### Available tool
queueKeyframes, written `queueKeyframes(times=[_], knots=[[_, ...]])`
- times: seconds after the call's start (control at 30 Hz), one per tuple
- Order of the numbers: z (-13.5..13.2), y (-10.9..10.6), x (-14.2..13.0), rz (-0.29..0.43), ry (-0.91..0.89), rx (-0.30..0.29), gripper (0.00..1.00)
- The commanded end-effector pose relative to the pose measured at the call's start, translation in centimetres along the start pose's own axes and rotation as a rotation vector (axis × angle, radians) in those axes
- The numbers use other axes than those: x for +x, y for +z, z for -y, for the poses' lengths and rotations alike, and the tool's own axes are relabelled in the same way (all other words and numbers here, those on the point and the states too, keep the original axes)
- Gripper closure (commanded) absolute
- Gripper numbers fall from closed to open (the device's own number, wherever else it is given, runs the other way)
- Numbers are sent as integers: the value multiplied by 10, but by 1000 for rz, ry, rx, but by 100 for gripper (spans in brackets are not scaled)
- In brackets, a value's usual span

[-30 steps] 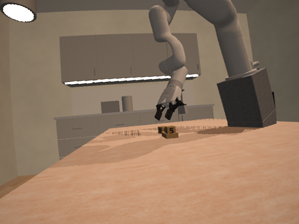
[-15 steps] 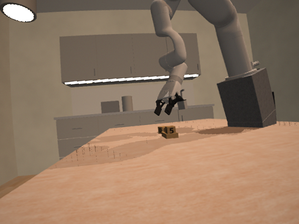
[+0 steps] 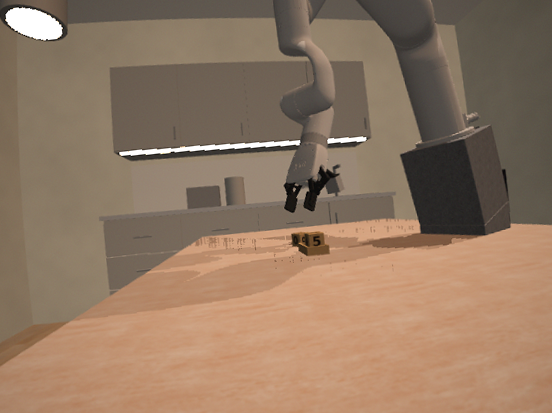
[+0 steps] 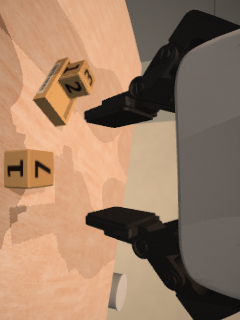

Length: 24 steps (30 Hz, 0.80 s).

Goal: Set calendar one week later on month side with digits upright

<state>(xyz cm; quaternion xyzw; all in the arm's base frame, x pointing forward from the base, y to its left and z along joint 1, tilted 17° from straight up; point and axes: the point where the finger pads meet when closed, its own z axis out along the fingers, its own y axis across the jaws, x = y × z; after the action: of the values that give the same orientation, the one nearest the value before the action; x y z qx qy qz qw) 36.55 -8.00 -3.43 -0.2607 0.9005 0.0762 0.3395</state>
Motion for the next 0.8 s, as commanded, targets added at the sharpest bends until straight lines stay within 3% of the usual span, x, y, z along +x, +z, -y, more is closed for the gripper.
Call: queueKeyframes(times=[0.0,0.37,0.77], knots=[[1,-1,-4,-111,4,4,29],[-1,-1,-3,-124,7,-7,29],[-11,-3,6,-239,22,-60,29]])
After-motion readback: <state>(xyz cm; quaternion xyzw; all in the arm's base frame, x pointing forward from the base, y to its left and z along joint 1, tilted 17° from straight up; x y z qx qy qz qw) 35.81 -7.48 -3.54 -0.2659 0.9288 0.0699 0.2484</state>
